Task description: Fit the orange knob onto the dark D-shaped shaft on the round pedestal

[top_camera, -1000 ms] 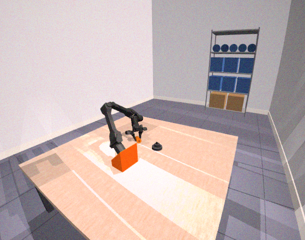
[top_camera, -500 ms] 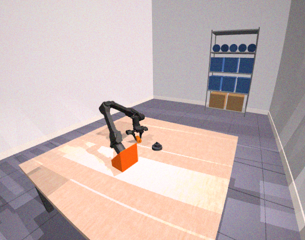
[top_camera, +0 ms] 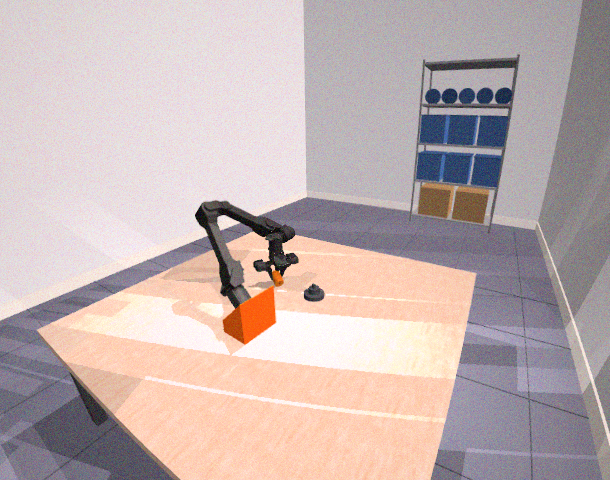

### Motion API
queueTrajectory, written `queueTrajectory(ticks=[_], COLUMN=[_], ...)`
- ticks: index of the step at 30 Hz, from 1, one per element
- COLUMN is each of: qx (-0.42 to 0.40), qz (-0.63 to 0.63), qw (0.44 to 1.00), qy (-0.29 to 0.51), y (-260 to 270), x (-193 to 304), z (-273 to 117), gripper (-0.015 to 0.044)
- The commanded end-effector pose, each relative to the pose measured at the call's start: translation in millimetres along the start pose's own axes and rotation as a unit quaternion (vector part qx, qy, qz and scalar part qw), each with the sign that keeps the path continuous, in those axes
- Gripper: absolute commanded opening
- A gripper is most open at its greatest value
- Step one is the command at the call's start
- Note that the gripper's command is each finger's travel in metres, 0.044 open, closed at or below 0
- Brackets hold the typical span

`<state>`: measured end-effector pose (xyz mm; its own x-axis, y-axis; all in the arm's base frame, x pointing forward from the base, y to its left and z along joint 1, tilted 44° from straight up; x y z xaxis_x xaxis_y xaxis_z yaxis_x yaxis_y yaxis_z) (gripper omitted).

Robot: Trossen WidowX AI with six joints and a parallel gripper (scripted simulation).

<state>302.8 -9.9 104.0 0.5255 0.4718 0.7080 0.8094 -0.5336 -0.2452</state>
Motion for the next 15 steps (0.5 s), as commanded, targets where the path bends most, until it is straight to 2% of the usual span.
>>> queueTrajectory(ticks=[1,15], qx=[-0.002,-0.011], qz=[-0.003,-0.003], qw=[0.999,0.988], qy=[0.033,0.153], y=[-1.3,-3.2], x=[-7.8,-37.4], z=[-1.7,-2.5], gripper=[0.018,0.018])
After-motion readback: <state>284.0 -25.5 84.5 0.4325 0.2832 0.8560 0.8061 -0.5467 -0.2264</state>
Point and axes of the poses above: the point midway between the two fingers, 35 mm back from their tips, its own z axis out along the fingers, its own y axis across the jaws, x = y × z, the point moved 6 cm from there along -z, back along the fingers, and after that the axes turned 4 degrees about -z, right-handed, at the moved point
